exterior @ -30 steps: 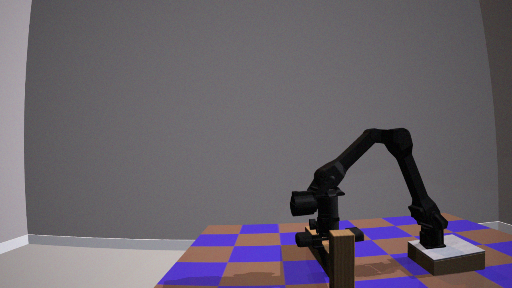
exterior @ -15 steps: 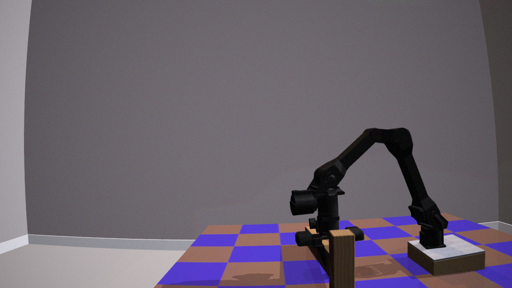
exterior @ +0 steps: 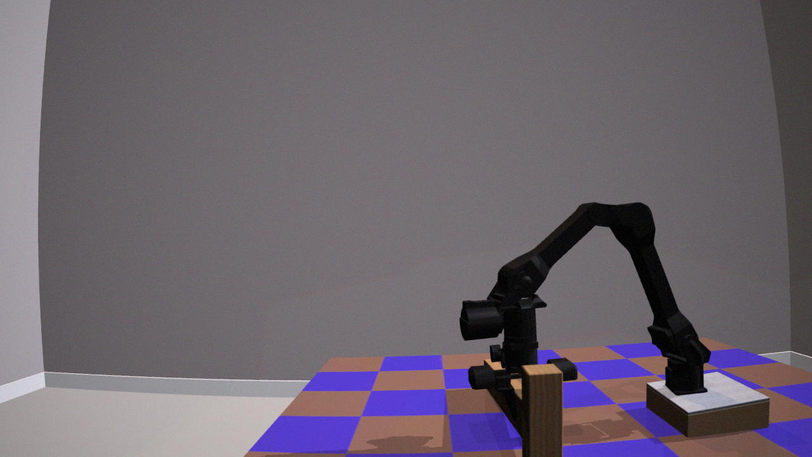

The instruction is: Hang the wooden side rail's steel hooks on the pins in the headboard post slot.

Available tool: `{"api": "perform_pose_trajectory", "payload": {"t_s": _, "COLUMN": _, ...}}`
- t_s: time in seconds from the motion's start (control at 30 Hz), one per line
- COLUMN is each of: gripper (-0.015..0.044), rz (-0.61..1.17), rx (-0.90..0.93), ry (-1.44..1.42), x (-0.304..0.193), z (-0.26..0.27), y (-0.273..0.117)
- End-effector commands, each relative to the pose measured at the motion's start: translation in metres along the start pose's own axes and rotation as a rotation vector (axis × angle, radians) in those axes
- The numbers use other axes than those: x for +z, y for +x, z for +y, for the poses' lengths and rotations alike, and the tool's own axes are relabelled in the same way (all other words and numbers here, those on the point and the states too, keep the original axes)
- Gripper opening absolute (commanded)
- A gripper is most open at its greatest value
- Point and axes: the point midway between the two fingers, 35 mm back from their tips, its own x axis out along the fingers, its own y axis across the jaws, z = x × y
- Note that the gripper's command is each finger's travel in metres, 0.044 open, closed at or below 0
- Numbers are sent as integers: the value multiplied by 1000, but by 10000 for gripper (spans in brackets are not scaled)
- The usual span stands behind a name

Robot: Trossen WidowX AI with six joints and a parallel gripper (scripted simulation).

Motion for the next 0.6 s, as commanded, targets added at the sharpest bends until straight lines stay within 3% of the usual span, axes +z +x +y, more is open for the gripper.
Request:
{"api": "perform_pose_trajectory", "payload": {"t_s": 0.0, "gripper": 0, "rz": 1, "rx": 20, "ry": 2, "x": 0, "z": 4, "y": -7}}
{"api": "perform_pose_trajectory", "payload": {"t_s": 0.57, "gripper": 0, "rz": 1, "rx": 20, "ry": 2, "x": -1, "z": 5, "y": -7}}
